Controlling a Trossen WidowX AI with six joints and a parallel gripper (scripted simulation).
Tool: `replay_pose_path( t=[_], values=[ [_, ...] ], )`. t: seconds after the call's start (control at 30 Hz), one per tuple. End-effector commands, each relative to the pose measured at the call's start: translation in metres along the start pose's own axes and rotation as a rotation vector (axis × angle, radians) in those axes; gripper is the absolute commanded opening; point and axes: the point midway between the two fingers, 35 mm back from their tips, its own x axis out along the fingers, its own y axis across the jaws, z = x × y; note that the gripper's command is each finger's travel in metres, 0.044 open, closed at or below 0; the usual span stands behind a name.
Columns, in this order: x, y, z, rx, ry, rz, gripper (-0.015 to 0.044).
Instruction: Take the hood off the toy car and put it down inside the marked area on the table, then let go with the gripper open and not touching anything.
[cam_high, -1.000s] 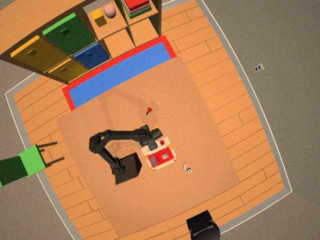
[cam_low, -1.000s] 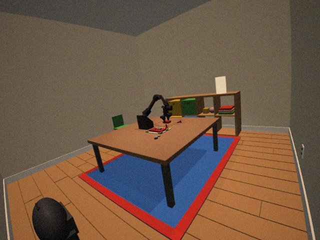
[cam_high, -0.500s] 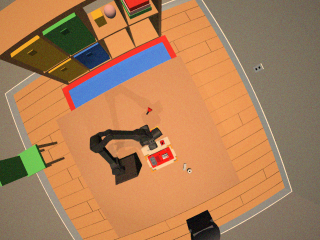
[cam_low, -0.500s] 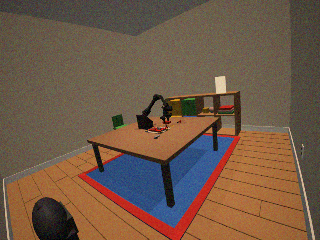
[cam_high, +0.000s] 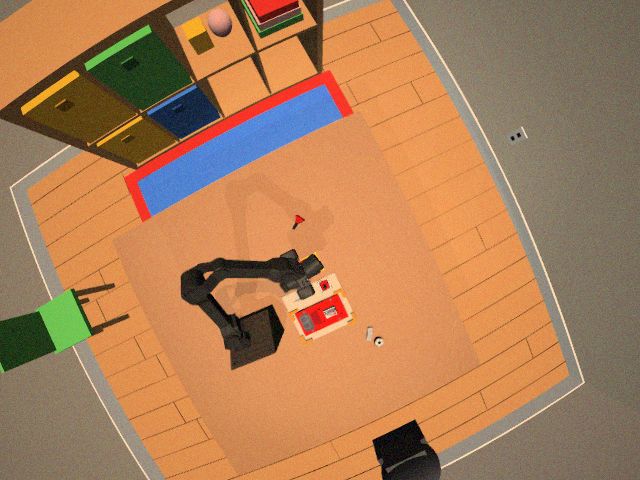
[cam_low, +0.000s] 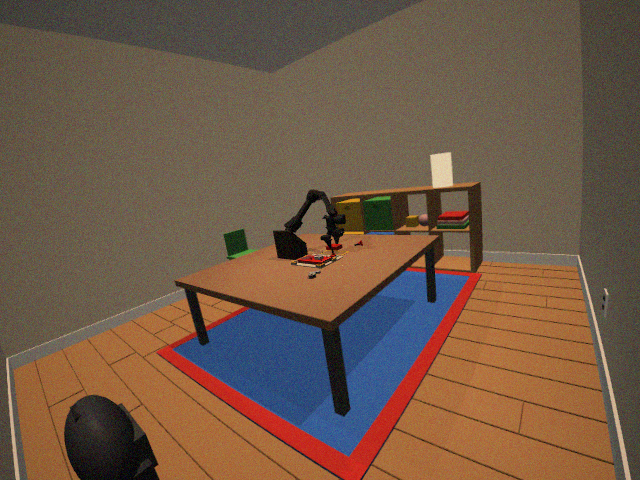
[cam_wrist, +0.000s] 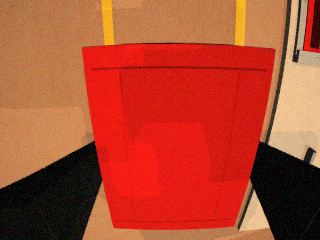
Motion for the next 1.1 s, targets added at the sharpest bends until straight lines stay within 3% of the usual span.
replay_pose_path(
  t=[0.0, 1.07],
  values=[
    [0.005, -0.002, -0.002, 0.005, 0.003, -0.006, 0.0000],
    [0.019, -0.001, -0.002, 0.005, 0.003, -0.005, 0.0000]
  ],
)
